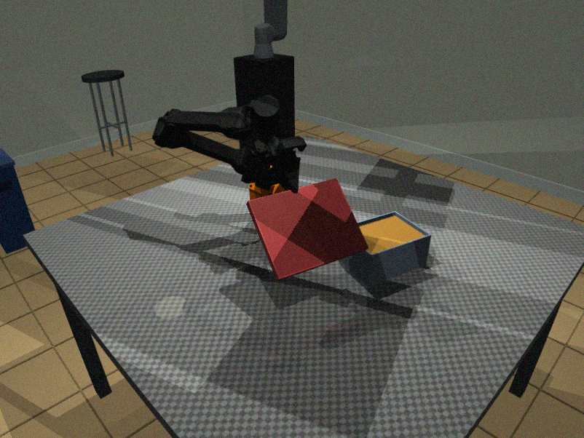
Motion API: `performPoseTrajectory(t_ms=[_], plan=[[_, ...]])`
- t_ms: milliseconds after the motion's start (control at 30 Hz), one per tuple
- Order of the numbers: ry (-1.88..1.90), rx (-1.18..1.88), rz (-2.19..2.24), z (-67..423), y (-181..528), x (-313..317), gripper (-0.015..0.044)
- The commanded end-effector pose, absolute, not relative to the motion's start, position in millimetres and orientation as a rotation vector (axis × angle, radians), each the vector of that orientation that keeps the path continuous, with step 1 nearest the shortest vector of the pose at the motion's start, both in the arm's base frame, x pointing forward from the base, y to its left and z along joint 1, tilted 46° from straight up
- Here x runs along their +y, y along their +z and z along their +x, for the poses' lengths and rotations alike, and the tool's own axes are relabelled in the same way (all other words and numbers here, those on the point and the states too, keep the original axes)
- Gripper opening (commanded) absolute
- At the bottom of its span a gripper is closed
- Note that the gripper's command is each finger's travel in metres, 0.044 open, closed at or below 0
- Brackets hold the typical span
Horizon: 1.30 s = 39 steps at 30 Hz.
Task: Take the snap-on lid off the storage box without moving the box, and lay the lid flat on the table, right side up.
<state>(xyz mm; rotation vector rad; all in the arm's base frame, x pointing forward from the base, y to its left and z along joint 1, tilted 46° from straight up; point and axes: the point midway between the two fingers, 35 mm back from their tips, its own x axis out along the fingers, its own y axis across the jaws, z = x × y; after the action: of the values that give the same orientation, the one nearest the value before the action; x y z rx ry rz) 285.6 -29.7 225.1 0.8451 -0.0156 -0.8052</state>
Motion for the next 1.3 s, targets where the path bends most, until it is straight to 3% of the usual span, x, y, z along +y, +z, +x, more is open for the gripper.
performPoseTrajectory(t_ms=[0, 1267], plan=[[-0.798, -0.015, 0.848, 282.2, 233.1, -34.5, 0.0000], [-0.798, -0.017, 0.845, 249.9, 283.1, -82.6, 0.0000]])
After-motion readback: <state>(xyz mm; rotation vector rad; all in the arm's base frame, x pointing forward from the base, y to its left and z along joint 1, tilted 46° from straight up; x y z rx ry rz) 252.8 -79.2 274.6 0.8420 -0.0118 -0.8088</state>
